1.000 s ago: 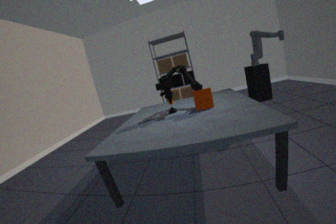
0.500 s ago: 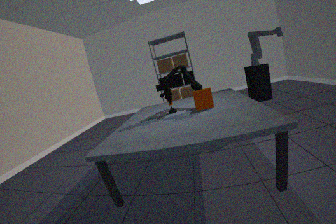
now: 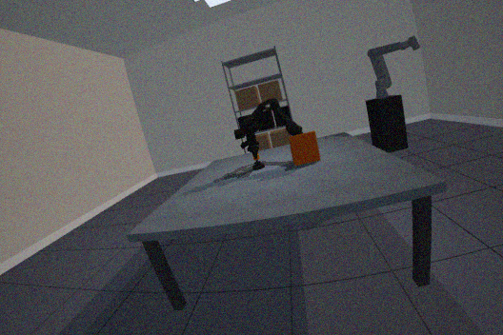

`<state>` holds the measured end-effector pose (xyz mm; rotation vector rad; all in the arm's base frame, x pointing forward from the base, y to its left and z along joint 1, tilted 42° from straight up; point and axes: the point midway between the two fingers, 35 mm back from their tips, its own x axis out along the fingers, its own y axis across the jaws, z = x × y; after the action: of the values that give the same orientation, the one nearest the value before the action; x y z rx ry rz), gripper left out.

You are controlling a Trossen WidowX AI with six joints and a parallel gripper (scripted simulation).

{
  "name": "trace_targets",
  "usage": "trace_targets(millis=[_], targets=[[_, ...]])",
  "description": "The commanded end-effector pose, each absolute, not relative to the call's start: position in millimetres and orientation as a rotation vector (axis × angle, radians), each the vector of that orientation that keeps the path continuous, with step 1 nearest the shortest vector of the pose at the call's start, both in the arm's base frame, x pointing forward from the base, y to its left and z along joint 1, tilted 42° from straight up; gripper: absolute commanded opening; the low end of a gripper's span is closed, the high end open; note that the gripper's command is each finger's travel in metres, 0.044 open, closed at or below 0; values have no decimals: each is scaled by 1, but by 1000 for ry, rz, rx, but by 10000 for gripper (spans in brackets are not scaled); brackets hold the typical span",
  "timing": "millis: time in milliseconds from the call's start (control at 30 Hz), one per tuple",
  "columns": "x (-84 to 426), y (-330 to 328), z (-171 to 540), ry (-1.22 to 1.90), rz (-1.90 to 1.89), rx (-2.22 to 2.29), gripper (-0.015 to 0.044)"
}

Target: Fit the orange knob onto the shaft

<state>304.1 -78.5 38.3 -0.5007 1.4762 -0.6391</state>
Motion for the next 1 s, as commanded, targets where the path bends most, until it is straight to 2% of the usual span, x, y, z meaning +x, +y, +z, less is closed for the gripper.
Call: trace_targets(millis=[0,700,967], targets=[[306,-78,40,1472,-642,-505,0],[303,-76,41,1472,-642,-505,0],[305,-76,41,1547,-492,-664,0]])
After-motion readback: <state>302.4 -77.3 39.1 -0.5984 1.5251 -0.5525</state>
